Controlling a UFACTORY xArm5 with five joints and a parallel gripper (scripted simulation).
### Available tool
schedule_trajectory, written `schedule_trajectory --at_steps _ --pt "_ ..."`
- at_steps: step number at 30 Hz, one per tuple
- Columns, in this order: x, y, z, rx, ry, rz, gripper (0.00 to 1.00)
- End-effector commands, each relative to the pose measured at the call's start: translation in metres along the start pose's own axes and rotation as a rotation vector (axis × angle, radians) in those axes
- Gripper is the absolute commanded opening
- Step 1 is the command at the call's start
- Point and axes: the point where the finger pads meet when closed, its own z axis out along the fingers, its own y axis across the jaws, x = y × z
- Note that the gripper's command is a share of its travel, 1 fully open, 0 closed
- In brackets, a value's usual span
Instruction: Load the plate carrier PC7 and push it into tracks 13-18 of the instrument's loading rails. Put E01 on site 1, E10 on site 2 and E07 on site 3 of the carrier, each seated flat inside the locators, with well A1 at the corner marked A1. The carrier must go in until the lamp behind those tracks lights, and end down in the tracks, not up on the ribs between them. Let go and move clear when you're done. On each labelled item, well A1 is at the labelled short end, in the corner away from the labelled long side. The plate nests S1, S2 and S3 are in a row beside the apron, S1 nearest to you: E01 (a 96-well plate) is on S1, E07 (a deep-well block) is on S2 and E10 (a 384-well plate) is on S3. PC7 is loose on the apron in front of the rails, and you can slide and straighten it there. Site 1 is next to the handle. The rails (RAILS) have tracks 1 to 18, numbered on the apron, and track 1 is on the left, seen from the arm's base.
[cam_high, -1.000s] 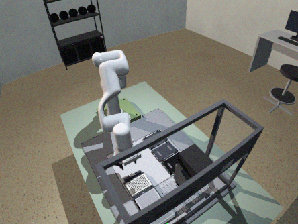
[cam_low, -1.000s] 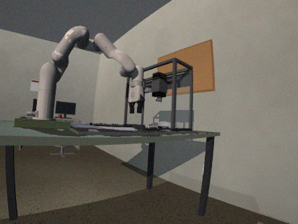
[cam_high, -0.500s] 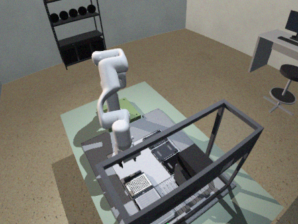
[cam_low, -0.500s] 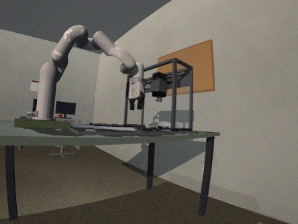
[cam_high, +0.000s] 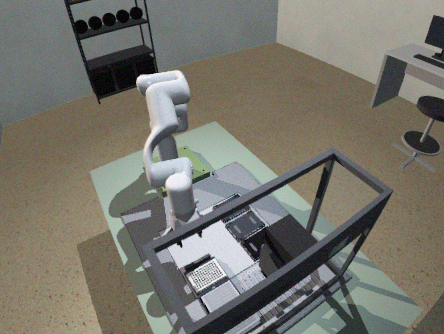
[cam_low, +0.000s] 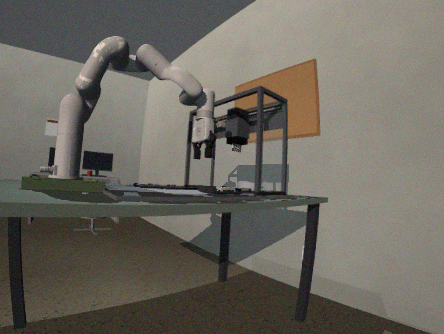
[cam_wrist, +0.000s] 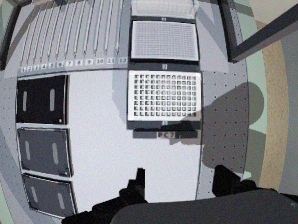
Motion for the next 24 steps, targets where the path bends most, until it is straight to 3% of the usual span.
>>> schedule_trajectory --at_steps 1,13,24 --pt "0.001 0.001 -0.009 0.018 0.010 0.000 0.81" --pt "0.001 0.001 -0.026 0.018 0.010 0.000 0.81" --pt "0.001 0.001 -0.026 0.018 0.010 0.000 0.81"
